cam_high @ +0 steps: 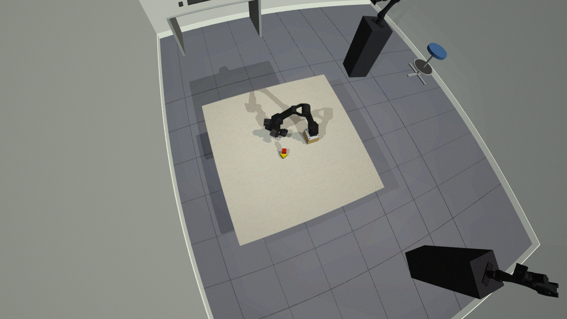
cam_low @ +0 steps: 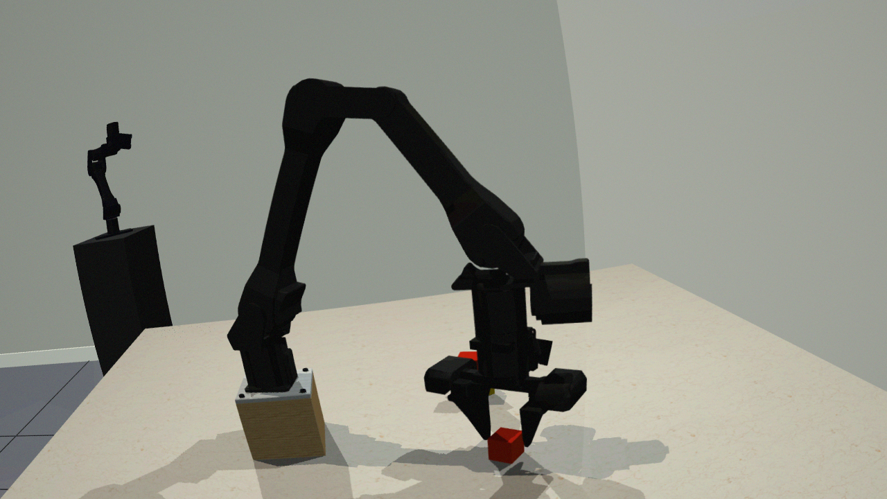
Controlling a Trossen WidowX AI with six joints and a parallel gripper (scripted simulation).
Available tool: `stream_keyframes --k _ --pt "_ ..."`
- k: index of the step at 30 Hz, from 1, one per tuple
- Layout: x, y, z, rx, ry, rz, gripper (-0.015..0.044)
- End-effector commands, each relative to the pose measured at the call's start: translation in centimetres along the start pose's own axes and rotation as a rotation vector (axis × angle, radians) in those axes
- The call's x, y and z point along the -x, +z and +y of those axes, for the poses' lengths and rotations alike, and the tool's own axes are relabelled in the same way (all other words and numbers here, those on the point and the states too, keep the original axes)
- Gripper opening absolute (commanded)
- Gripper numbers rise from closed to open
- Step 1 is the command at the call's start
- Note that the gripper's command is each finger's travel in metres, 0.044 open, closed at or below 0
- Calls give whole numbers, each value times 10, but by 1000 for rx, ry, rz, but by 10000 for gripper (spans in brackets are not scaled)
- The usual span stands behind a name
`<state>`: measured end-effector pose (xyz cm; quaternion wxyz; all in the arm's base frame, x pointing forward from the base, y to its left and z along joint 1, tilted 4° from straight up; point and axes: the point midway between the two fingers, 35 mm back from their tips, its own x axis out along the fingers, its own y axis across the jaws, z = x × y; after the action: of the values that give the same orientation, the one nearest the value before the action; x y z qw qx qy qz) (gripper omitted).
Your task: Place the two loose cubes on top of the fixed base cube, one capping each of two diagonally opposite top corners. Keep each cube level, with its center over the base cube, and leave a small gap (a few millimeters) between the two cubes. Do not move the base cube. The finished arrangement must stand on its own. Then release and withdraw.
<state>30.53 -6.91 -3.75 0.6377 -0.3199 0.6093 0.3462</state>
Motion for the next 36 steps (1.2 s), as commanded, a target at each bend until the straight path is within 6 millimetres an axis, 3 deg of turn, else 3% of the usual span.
stream_keyframes --k 1,7,13,36 --pt "-6 -1 1 -4 4 3 265" --pt "-6 -1 1 -4 4 3 107" --pt "-1 0 1 -4 4 3 105" --pt "70 1 -4 -4 3 3 105"
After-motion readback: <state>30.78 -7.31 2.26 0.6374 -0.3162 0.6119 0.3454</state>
